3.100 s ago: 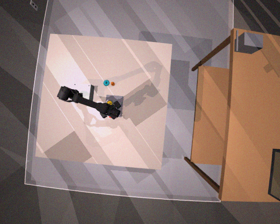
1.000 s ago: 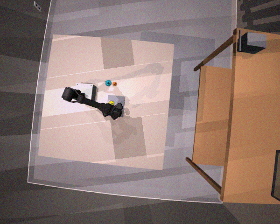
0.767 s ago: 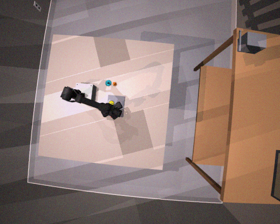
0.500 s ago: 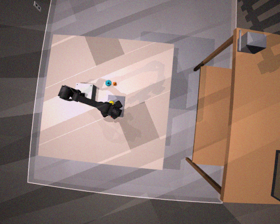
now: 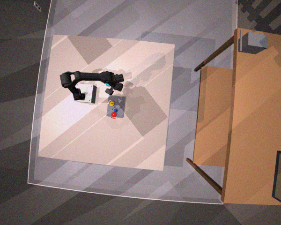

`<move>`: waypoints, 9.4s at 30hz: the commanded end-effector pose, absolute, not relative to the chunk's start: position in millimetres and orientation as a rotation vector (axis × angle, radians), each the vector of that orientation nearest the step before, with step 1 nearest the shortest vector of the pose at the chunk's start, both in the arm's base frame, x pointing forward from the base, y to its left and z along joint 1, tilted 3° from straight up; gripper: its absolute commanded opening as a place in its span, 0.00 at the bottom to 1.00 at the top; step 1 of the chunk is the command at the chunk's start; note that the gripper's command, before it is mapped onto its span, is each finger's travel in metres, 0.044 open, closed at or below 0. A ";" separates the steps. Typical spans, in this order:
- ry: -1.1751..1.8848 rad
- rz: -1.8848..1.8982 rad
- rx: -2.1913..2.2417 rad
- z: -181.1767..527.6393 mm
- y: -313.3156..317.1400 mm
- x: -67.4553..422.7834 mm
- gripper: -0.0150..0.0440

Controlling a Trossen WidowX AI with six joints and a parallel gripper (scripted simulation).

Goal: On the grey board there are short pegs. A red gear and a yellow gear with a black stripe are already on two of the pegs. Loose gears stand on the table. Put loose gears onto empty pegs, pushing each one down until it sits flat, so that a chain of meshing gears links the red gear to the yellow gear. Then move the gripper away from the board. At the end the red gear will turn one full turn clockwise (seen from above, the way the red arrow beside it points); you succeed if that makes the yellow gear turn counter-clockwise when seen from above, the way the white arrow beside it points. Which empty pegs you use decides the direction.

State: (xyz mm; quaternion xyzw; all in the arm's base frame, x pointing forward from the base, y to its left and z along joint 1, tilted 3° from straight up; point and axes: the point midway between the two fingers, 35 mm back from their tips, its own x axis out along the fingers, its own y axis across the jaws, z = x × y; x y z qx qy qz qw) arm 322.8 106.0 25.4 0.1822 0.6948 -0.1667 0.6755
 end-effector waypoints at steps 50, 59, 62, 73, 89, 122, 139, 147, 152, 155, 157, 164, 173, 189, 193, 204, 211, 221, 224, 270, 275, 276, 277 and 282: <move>1.574 -0.290 0.342 -20.7 153.9 294.8 0.56; 1.574 -0.290 0.342 -20.7 153.9 294.8 0.32; 1.574 -0.290 0.342 -20.7 153.9 294.8 0.29; 1.574 -0.289 0.342 -2.1 155.1 300.5 0.25; 1.573 -0.289 0.342 39.8 155.3 308.6 0.25; 1.573 -0.290 0.342 123.7 147.7 307.1 0.25; 1.570 -0.292 0.340 108.7 112.8 320.0 0.25; 1.569 -0.293 0.338 100.5 92.9 325.1 0.25; 1.568 -0.294 0.337 95.3 80.3 327.5 0.25; 1.568 -0.295 0.337 92.3 72.8 328.7 0.25; 1.567 -0.295 0.336 90.2 67.7 329.3 0.25; 1.567 -0.296 0.335 83.2 50.2 330.9 0.25; 1.568 -0.295 0.330 75.1 29.6 330.8 0.25; 1.570 -0.293 0.329 59.8 -9.3 326.5 0.25; 1.570 -0.295 0.328 55.8 -19.2 324.9 0.25; 1.569 -0.299 0.328 44.8 -46.0 318.4 0.25; 1.569 -0.302 0.328 37.8 -62.5 313.0 0.25; 1.570 -0.304 0.328 30.7 -79.6 306.0 0.25; 1.570 -0.304 0.328 32.3 -79.8 306.2 0.25; 1.415 -0.871 0.881 29.1 -79.7 306.2 0.25; 1.448 -0.787 0.799 21.8 -79.5 305.7 0.25; 1.453 -0.774 0.786 20.3 -79.5 305.6 0.25; 1.457 -0.763 0.776 18.7 -79.6 305.5 0.25; 1.461 -0.751 0.763 11.3 -79.9 305.4 0.25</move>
